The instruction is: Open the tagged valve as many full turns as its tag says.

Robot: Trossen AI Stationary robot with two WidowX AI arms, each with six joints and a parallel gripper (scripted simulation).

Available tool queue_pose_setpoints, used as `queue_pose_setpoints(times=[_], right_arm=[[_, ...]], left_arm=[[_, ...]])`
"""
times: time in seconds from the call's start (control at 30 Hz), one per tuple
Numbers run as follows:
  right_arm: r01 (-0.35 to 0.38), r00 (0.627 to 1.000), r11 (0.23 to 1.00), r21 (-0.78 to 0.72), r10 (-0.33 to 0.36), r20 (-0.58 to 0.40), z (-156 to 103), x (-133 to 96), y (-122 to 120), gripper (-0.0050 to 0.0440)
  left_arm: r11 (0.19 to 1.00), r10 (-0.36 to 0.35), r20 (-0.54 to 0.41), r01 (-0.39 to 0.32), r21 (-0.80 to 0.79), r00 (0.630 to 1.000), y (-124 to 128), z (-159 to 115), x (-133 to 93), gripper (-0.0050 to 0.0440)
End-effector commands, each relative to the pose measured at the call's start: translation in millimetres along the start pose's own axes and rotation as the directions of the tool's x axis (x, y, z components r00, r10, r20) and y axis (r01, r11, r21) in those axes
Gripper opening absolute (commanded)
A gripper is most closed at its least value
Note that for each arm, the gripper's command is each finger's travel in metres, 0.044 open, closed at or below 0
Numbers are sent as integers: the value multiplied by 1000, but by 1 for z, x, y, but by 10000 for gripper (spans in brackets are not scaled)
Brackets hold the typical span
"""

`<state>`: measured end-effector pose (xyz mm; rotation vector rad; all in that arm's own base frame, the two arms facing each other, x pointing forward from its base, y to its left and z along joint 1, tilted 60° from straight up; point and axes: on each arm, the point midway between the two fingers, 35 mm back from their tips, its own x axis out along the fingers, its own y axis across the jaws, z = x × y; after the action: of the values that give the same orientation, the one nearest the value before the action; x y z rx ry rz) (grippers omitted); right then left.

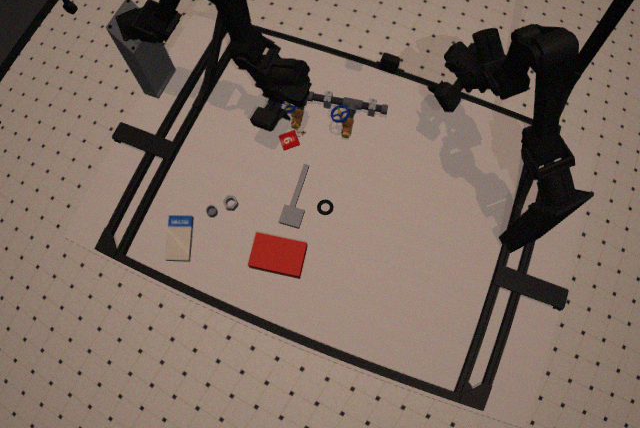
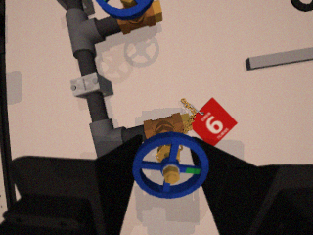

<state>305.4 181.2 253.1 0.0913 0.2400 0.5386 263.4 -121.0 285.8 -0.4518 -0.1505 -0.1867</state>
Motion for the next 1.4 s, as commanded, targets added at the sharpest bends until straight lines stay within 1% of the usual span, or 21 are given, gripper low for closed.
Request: queue_pose_setpoints(times=[0.0, 0.07, 0.13, 0.17, 0.2, 0.33, 0.47, 0.63, 0.7, 0.73, 0.77, 0.8, 0.83, 1.0, 1.03, 1.2, 1.27, 1.37], right_arm=[[0, 1000, 975, -221, 0, 1, 0, 0, 0, 0], [0, 1000, 950, -312, 1, 1, 0, 0, 0, 0], [0, 1000, 950, -312, 1, 1, 0, 0, 0, 0], [0, 1000, 915, -403, 1, 1, 0, 0, 0, 0], [0, 1000, 890, -455, 1, 1, 0, 0, 0, 0], [0, 1000, 790, -613, 1, 1, 0, 0, 0, 0], [0, 1000, 661, -750, 1, 1, 0, 0, 0, 0], [0, 1000, 468, -884, 2, 0, 0, 0, 0, 0], [0, 1000, 468, -884, 2, 0, 0, 0, 0, 0], [0, 1000, 383, -924, 2, 0, 0, 0, 0, 0], [0, 1000, 327, -945, 2, 0, 0, 0, 0, 0], [0, 1000, 283, -959, 2, 0, 0, 0, 0, 0], [0, 1000, 264, -964, 2, 0, 0, 0, 0, 0], [0, 1000, 263, -965, 2, 0, 0, 0, 0, 0], [0, 1000, 305, -952, 1, 0, 0, 0, 0, 24], [0, 1000, 305, -952, 1, 0, 0, 0, 0, 144], [0, 1000, 305, -952, 1, 0, 0, 0, 0, 144], [0, 1000, 305, -952, 1, 0, 0, 0, 0, 216]], left_arm=[[1000, 0, 0, 0, 0, 1000, 0, 0, 0, 400], [1000, 0, 0, 0, 0, 1000, 0, 0, 0, 400], [1000, 0, 0, 0, 0, 1000, 0, 0, 0, 400], [1000, 0, 0, 0, 0, 1000, 0, 0, 0, 400], [1000, 0, 0, 0, 0, 1000, 0, 0, 0, 400], [1000, 0, 0, 0, 0, 1000, 0, 0, 0, 400], [1000, 0, 0, 0, 0, 1000, 0, 0, 0, 400], [1000, 0, 0, 0, 0, 1000, 0, 0, 0, 400], [1000, 0, 0, 0, 0, 1000, 0, 0, 0, 400], [1000, 0, 0, 0, 0, 1000, 0, 0, 0, 400], [1000, 0, 0, 0, 0, 1000, 0, 0, 0, 400], [1000, 0, 0, 0, 0, 1000, 0, 0, 0, 400], [1000, 0, 0, 0, 0, 1000, 0, 0, 0, 400], [1000, 0, 0, 0, 0, 1000, 0, 0, 0, 400], [1000, 0, 0, 0, 0, 1000, 0, 0, 0, 400], [1000, 0, 0, 0, 0, 1000, 0, 0, 0, 400], [1000, 0, 0, 0, 0, 1000, 0, 0, 0, 400], [1000, 0, 0, 0, 0, 1000, 0, 0, 0, 400]])
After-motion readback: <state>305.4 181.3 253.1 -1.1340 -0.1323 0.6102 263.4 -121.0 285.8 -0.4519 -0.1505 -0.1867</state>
